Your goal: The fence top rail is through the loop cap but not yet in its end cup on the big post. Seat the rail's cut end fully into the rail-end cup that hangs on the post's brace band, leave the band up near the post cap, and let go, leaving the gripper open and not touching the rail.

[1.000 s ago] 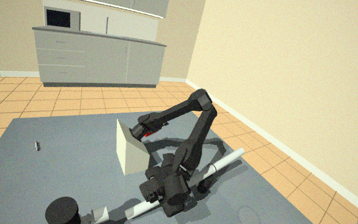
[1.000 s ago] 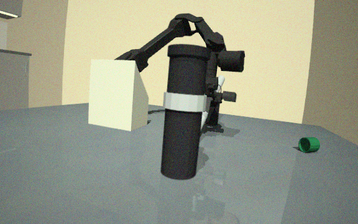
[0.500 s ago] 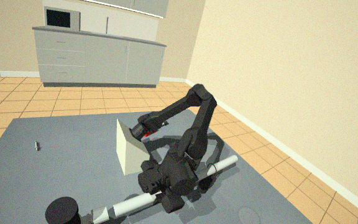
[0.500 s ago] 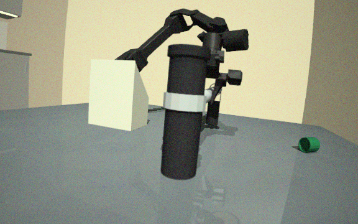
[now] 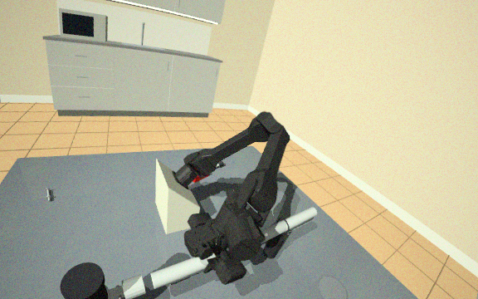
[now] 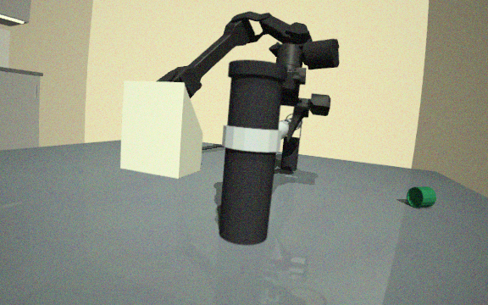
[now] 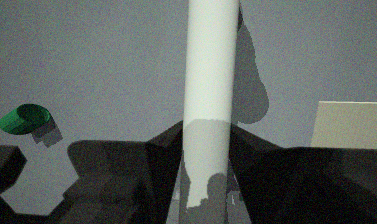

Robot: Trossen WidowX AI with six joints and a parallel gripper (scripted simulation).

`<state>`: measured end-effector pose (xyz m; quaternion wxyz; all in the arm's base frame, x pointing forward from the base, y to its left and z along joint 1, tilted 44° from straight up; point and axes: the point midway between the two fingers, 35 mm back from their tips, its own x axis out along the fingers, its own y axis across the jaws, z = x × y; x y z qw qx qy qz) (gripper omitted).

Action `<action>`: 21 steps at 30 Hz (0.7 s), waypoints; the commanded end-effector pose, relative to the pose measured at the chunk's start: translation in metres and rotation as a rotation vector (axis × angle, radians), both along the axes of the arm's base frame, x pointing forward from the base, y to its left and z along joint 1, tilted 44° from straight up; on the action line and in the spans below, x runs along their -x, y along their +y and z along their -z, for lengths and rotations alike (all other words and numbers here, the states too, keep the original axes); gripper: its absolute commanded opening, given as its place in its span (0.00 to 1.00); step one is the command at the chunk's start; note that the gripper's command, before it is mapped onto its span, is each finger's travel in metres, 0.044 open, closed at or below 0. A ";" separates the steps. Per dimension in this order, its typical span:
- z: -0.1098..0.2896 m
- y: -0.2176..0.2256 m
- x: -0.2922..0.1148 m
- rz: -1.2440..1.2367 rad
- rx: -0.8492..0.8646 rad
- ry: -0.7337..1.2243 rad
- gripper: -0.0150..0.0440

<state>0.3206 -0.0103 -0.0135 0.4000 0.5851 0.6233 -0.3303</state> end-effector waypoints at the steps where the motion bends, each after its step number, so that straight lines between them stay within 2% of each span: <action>1: 0.000 0.000 0.000 0.001 0.000 0.000 0.25; 21: -0.001 -0.010 -0.006 0.001 0.001 0.000 0.25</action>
